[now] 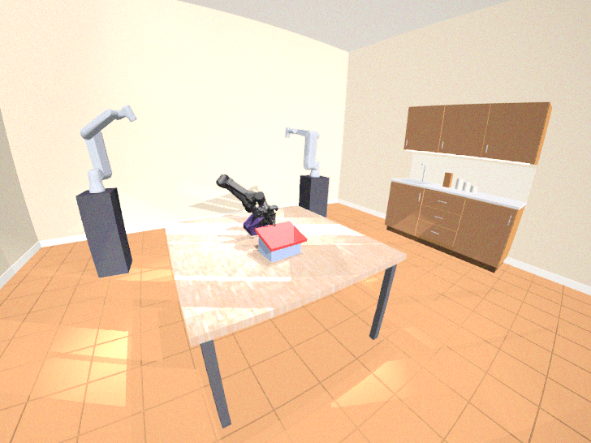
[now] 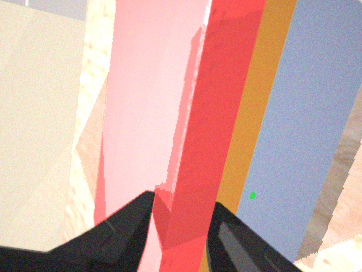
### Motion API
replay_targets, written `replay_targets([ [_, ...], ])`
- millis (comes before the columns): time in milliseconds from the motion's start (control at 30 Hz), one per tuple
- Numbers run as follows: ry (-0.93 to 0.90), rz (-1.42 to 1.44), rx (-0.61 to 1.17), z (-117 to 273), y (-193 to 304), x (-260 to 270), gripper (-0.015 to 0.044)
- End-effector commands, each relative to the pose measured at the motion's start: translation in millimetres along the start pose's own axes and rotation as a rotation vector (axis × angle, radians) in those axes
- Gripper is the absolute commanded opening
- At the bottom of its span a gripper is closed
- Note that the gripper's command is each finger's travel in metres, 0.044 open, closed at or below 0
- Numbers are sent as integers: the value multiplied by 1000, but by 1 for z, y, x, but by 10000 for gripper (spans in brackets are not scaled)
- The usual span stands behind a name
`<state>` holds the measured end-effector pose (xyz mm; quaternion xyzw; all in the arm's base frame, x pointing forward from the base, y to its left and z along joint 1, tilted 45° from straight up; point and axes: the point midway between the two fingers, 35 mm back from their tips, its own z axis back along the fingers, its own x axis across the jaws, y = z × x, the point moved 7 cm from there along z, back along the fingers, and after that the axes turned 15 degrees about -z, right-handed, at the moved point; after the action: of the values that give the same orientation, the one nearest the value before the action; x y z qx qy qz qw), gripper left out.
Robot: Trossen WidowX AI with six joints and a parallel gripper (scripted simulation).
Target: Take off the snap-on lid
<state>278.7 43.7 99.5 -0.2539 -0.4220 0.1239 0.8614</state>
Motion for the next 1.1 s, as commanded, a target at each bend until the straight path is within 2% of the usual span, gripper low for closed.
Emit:
replay_targets([
  [0,-3,-3,-2,2,1,6,0],
  [1067,-3,-5,-1,9,14,55,0],
])
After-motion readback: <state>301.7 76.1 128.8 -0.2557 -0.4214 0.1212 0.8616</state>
